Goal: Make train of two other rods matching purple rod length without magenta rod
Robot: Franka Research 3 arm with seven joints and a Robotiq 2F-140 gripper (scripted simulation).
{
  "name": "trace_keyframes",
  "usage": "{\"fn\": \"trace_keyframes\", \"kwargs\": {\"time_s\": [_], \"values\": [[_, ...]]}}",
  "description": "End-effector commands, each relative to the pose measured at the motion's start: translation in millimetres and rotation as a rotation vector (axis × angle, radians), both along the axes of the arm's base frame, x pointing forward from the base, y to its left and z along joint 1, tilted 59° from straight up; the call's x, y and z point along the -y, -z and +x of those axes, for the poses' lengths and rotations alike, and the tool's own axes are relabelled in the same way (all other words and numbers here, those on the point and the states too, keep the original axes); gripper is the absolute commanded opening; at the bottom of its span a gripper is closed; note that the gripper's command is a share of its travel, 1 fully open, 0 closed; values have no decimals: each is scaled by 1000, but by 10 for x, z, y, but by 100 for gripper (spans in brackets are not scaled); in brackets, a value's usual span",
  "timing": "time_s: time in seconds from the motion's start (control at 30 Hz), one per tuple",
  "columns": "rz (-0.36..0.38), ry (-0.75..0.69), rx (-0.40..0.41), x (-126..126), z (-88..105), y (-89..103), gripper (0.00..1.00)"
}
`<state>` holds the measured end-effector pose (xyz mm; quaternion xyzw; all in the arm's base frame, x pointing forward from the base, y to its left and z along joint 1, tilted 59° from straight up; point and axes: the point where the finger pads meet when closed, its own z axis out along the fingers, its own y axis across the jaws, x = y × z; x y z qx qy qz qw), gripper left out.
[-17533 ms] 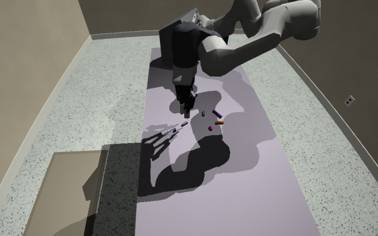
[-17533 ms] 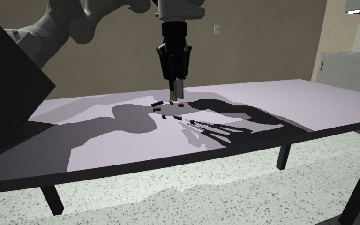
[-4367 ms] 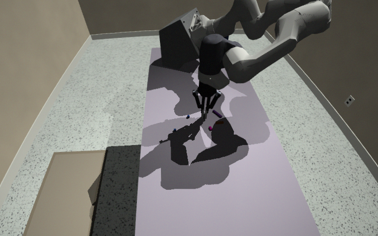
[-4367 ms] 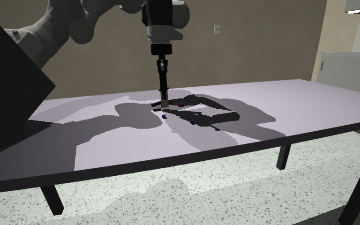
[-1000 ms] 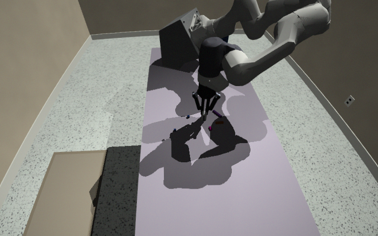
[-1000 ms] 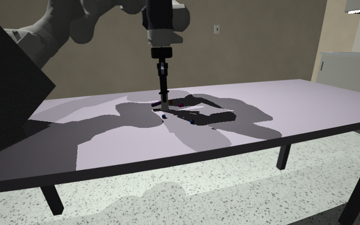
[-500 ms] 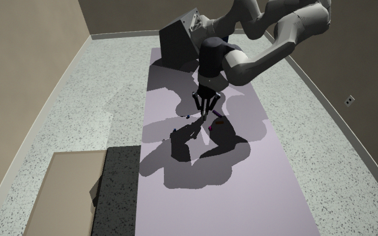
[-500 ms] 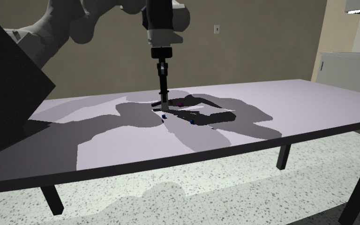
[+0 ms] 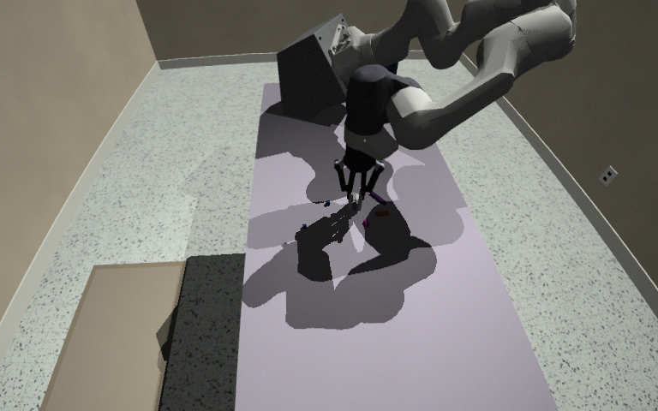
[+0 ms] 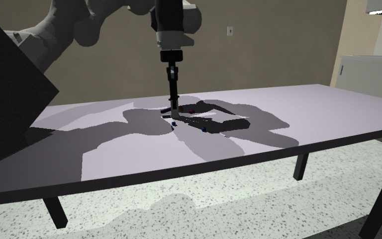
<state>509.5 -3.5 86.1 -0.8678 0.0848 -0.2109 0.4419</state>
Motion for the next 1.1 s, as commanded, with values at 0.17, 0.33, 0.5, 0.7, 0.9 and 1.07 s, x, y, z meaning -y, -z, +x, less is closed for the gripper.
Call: {"fn": "trace_keyframes", "kwargs": {"time_s": [0.17, 0.33, 0.5, 0.7, 0.9, 1.07], "values": [[-4, -1, 5, -1, 11, 3, 15], [-4, -1, 5, 32, -9, -20, 15], [-4, -1, 5, 93, -46, -64, 15], [-4, -1, 5, 300, -171, -212, 15], [-4, -1, 5, 532, -312, -377, 15], [-4, -1, 5, 611, -360, -434, 15]]}}
